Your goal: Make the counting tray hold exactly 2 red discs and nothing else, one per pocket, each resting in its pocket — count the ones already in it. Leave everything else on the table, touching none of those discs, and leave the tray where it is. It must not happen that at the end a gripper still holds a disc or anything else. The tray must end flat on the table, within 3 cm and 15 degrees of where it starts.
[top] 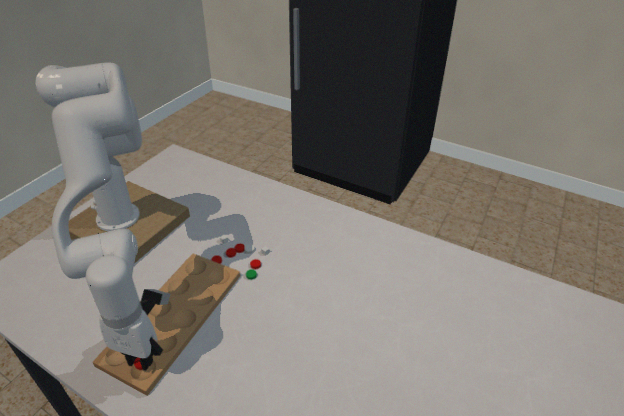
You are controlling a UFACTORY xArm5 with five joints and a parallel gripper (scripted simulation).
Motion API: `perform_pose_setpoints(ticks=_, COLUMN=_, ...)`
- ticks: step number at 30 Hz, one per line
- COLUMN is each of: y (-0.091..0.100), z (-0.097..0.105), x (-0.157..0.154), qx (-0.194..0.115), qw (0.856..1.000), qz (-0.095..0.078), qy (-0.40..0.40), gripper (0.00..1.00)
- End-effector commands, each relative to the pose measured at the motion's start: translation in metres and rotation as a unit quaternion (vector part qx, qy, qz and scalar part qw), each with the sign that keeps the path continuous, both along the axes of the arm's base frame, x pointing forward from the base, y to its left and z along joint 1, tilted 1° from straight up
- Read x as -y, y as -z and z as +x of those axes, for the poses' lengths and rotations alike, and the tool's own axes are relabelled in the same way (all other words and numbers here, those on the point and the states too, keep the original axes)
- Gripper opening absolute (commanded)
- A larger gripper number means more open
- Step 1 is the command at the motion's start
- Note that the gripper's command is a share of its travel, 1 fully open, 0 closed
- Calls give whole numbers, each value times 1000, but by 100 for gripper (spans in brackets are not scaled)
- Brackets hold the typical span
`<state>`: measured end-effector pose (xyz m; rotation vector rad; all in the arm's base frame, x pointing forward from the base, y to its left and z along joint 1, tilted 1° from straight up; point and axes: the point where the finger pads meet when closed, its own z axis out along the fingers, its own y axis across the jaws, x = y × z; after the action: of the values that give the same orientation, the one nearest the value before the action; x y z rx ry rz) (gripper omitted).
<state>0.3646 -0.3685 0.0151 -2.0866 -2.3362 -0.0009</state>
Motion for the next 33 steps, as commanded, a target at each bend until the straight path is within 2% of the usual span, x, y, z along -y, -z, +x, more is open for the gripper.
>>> perform_pose_setpoints(ticks=1, y=1, z=2, x=2, qx=2, qw=1000, qz=-2, qy=0, gripper=0)
perform_pose_setpoints(ticks=17, y=16, z=3, x=3, qx=2, qw=1000, qz=-2, qy=0, gripper=0)
perform_pose_setpoints(ticks=32, y=17, z=3, x=3, qx=2, qw=1000, qz=-2, qy=0, gripper=0)
perform_pose_setpoints(ticks=33, y=17, z=3, x=3, qx=2, qw=1000, qz=-2, qy=0, gripper=33)
